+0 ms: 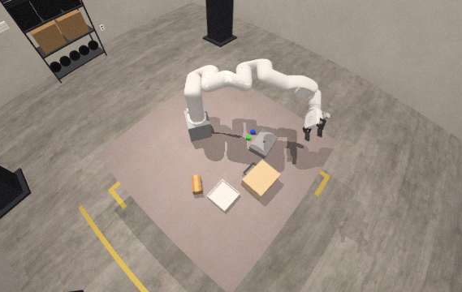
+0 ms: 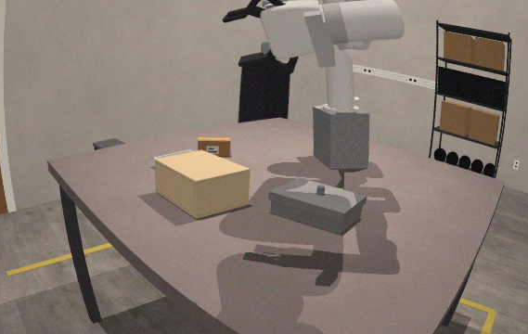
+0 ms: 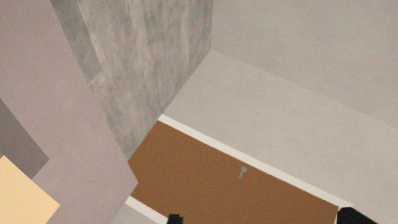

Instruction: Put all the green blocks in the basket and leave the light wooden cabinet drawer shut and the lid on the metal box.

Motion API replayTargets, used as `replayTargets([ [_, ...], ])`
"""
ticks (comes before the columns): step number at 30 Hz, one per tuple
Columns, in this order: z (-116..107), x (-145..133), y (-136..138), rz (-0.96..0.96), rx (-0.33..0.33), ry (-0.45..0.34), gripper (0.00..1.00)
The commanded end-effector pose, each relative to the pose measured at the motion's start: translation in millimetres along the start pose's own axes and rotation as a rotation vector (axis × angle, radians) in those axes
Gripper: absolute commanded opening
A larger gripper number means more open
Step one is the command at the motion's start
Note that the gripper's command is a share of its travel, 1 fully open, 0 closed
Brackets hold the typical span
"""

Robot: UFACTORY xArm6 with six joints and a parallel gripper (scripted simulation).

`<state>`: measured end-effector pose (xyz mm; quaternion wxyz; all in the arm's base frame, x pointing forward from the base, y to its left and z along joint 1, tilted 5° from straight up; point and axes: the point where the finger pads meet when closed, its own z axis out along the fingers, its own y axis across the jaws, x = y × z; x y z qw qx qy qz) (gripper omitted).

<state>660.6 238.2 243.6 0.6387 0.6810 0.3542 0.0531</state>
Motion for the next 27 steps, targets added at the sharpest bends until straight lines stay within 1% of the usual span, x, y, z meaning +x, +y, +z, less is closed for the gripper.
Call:
replayTargets([
  [1,-1,-1,3,0.005,0.0,0.001,1.0],
  [17,-1,-1,3,0.005,0.0,0.001,1.0],
  [18,-1,-1,3,0.005,0.0,0.001,0.0],
  [21,-1,0,0,0.005,0.009,0.009,0.0],
  [23,-1,3,-7,0.005,0.027,0.026,0.0],
  [25,-2,6,-18,0.006,0.061,0.054,0.0],
  [27,-3,9,-36,0.011,0.113,0.093,0.0],
])
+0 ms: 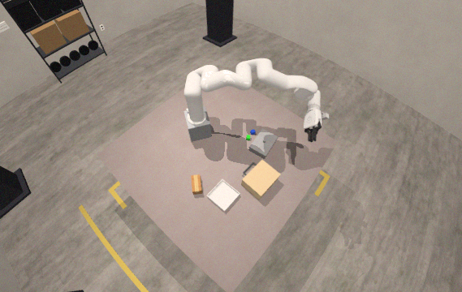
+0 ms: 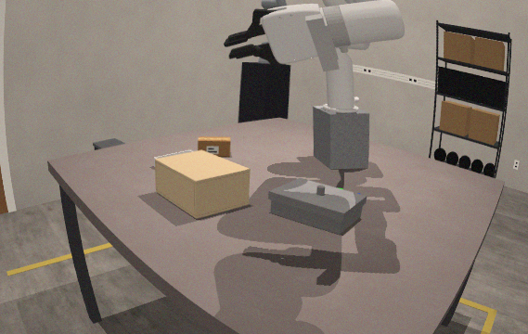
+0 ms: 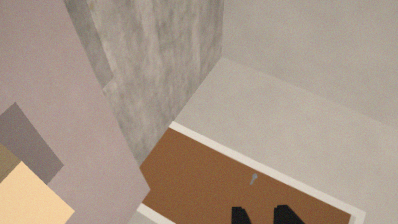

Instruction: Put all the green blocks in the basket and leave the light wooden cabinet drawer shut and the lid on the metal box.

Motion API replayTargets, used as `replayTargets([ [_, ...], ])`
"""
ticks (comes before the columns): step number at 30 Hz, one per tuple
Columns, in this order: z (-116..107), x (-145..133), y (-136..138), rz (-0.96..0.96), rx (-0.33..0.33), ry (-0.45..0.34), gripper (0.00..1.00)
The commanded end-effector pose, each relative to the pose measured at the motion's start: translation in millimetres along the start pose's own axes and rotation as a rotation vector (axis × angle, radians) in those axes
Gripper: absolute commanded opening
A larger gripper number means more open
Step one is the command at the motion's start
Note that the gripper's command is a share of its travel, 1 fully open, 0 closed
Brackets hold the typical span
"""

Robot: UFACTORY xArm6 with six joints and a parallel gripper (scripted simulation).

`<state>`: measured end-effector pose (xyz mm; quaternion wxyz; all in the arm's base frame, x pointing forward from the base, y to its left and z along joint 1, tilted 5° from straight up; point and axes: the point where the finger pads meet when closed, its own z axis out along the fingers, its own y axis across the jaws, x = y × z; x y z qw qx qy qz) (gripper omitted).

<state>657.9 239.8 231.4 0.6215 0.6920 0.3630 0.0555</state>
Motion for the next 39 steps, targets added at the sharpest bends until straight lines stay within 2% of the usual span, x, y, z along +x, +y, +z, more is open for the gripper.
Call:
replayTargets([
  [1,-3,6,-35,0.014,0.11,0.089,0.0],
  [2,-3,6,-35,0.014,0.11,0.089,0.0],
  [3,-5,6,-48,0.02,0.149,0.112,0.0],
  [7,-5,6,-48,0.02,0.149,0.112,0.0],
  [9,-10,4,-78,0.04,0.244,0.157,0.0],
  [12,-10,4,-78,0.04,0.244,0.157,0.0],
  [13,-14,0,-95,0.055,0.299,0.178,0.0],
  [15,-14,0,-95,0.055,0.299,0.178,0.0],
  [16,-18,-5,-113,0.074,0.359,0.196,0.0],
  [18,-18,-5,-113,0.074,0.359,0.196,0.0],
  [19,-24,-11,-131,0.097,0.423,0.211,0.0],
  [21,-24,-11,-131,0.097,0.423,0.211,0.0],
  [22,-31,-19,-150,0.123,0.49,0.223,0.0],
  [24,-31,-19,-150,0.123,0.49,0.223,0.0],
  [25,-38,-28,-169,0.154,0.559,0.229,0.0],
  [28,-38,-28,-169,0.154,0.559,0.229,0.0],
  [29,-45,-39,-188,0.189,0.629,0.231,0.0],
  [31,-45,-39,-188,0.189,0.629,0.231,0.0],
  [32,-53,-51,-206,0.228,0.7,0.229,0.0],
  [34,-53,-51,-206,0.228,0.7,0.229,0.0],
  [35,-61,-63,-223,0.27,0.769,0.221,0.0],
  [38,-61,-63,-223,0.27,0.769,0.221,0.0],
  [39,-69,-77,-239,0.315,0.836,0.208,0.0],
])
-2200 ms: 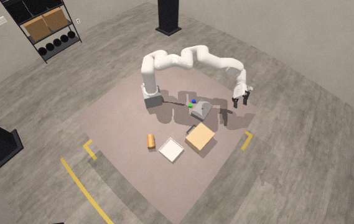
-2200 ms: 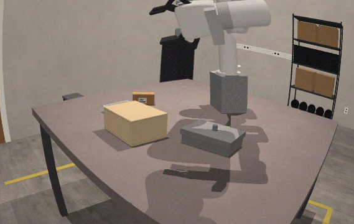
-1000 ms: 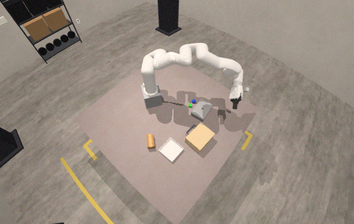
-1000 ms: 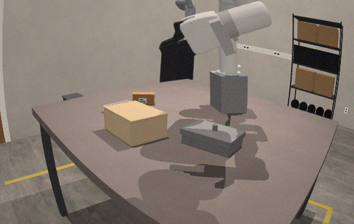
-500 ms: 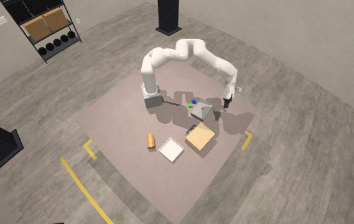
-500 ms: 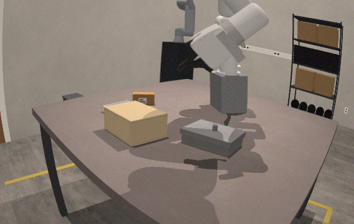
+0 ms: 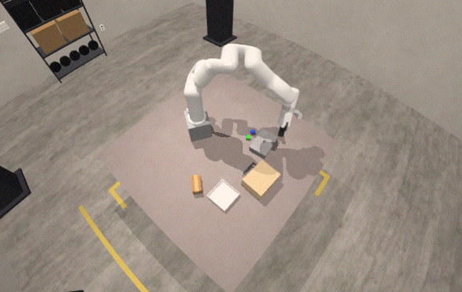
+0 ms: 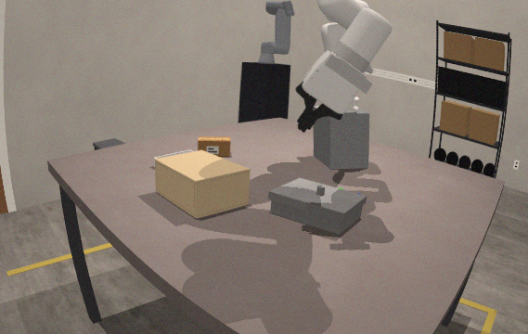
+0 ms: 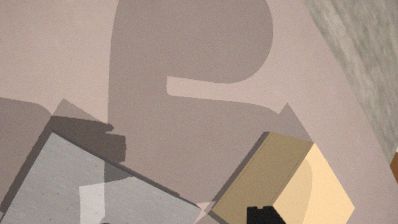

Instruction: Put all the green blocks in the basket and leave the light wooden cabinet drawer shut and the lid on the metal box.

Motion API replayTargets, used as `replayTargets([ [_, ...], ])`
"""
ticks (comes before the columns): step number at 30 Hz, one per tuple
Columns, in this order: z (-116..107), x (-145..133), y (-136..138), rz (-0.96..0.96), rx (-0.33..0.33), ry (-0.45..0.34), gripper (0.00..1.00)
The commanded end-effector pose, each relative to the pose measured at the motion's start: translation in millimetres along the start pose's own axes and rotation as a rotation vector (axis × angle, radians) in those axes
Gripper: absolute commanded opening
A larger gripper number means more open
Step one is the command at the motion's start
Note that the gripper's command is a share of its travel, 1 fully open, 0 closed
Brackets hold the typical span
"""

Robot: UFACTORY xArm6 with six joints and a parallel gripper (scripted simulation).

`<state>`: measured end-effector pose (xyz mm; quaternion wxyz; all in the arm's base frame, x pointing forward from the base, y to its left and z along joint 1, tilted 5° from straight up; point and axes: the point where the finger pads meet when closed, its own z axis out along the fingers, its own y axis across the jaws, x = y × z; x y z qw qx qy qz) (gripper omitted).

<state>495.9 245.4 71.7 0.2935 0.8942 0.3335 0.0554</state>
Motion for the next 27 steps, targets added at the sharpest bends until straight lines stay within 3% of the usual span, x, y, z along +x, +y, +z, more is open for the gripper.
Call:
replayTargets([
  [1,0,-26,-25,0.082,0.113,0.042,0.0],
  [2,0,-26,-25,0.082,0.113,0.042,0.0],
  [3,1,-42,-39,0.138,0.172,0.038,0.0],
  [5,1,-42,-39,0.138,0.172,0.038,0.0],
  [6,1,-58,-52,0.195,0.226,0.033,0.0],
  [8,1,-58,-52,0.195,0.226,0.033,0.0],
  [9,1,-74,-64,0.252,0.276,0.025,0.0],
  [11,1,-74,-64,0.252,0.276,0.025,0.0],
  [12,1,-89,-74,0.31,0.321,0.017,0.0],
  [14,1,-89,-74,0.31,0.321,0.017,0.0],
  [17,1,-115,-91,0.418,0.397,-0.001,0.0],
  [19,1,-115,-91,0.418,0.397,-0.001,0.0],
  [27,3,-161,-113,0.618,0.506,-0.039,0.0],
])
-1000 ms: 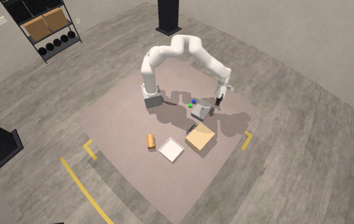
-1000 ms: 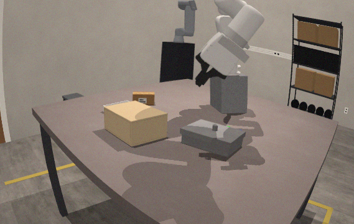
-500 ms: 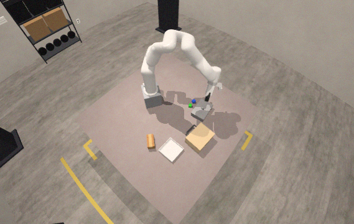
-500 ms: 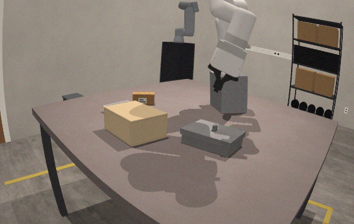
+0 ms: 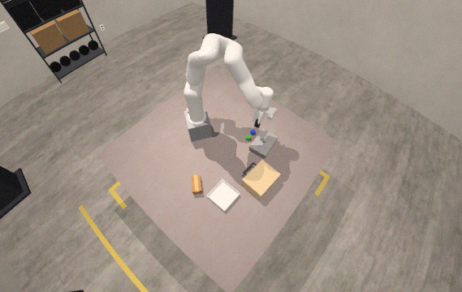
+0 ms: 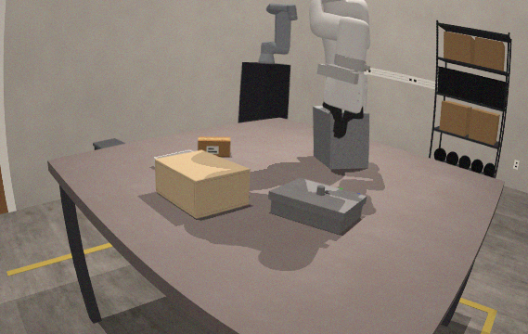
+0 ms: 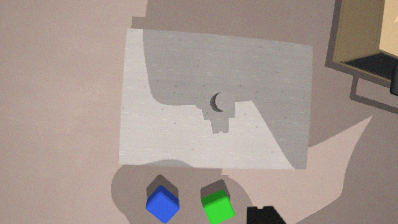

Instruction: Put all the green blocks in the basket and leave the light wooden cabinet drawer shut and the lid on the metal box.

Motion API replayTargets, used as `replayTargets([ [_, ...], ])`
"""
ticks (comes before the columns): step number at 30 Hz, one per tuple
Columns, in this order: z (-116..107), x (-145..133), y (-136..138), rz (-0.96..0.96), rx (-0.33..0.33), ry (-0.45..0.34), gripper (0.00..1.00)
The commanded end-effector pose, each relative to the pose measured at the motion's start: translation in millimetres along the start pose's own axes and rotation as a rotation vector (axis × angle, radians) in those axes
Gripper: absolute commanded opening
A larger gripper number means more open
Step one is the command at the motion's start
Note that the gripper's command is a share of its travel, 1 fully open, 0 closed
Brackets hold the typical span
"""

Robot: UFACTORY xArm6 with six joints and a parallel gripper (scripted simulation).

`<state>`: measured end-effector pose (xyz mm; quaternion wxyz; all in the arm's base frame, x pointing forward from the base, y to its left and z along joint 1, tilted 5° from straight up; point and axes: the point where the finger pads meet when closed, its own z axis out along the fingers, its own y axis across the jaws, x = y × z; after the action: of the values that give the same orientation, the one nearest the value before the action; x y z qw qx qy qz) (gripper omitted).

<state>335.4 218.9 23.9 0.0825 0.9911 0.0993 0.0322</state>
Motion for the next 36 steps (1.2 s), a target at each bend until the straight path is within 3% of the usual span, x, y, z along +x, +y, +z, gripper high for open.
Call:
replayTargets([
  [1,3,-33,3,0.135,0.091,0.014,0.0],
  [26,4,-43,5,0.262,0.111,0.005,0.0],
  [36,4,-42,6,0.777,0.12,-0.033,0.0],
])
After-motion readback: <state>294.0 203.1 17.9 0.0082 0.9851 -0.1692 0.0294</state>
